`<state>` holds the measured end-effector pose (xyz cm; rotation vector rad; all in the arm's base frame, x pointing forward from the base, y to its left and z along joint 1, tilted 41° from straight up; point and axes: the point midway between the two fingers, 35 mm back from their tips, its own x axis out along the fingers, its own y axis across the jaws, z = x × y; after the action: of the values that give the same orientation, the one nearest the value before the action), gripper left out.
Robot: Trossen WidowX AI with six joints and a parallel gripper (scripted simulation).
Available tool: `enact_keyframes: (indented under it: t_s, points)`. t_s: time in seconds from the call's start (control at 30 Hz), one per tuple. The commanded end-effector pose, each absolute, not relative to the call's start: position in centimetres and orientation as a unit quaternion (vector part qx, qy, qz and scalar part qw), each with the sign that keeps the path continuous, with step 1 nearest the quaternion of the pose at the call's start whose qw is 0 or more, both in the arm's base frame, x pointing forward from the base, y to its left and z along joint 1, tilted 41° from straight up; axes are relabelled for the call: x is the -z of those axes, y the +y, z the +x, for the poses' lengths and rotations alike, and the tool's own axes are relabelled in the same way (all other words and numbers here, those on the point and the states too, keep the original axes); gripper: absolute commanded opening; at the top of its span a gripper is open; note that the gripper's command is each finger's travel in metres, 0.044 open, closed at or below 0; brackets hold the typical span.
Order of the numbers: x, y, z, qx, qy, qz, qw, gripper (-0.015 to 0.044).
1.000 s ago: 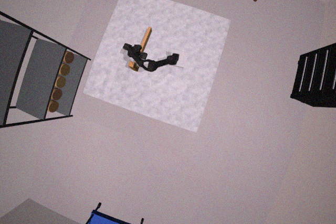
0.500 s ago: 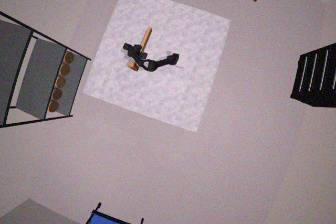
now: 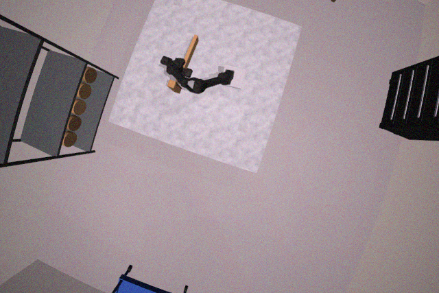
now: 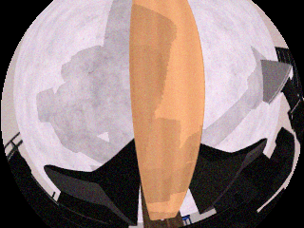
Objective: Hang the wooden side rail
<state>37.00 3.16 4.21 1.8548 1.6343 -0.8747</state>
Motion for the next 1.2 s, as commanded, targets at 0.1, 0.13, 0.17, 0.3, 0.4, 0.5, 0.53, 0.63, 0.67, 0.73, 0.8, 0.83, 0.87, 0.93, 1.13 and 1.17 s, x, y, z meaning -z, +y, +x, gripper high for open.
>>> enact_keyframes:
  t_s: [0.1,0.13,0.17,0.3,0.4,0.5,0.53,0.63,0.67,0.73,0.8,0.83,0.87,0.93,1.13,1.17]
  points:
    - [-4.49,2.73,37.09,0.324,0.599,0.685,0.259,0.0000]
    - [-4.50,2.72,37.09,0.324,0.599,0.685,0.259,0.0000]
    - [-4.51,2.71,37.09,0.324,0.599,0.685,0.259,0.0000]
    - [-4.56,2.67,37.08,0.324,0.599,0.685,0.260,0.0000]
    - [-4.60,2.64,37.08,0.324,0.599,0.685,0.260,0.0000]
    - [-4.64,2.60,37.08,0.324,0.599,0.685,0.260,0.0000]
    - [-4.65,2.59,37.07,0.324,0.599,0.685,0.260,0.0000]
    - [-4.69,2.56,37.07,0.324,0.599,0.685,0.260,0.0000]
    - [-4.70,2.55,37.07,0.324,0.599,0.685,0.260,0.0000]
    - [-4.72,2.53,37.07,0.324,0.599,0.685,0.260,0.0000]
    - [-4.75,2.50,37.06,0.324,0.599,0.685,0.260,0.0000]
    - [-4.76,2.49,37.06,0.324,0.599,0.685,0.260,0.0000]
    - [-4.76,2.49,37.06,0.324,0.599,0.685,0.260,0.0000]
    - [-4.76,2.52,37.09,0.324,0.599,0.685,0.260,0.0000]
    - [-4.75,2.61,37.14,0.324,0.599,0.685,0.260,0.0000]
    - [-4.75,2.62,37.14,0.324,0.599,0.685,0.260,0.0000]
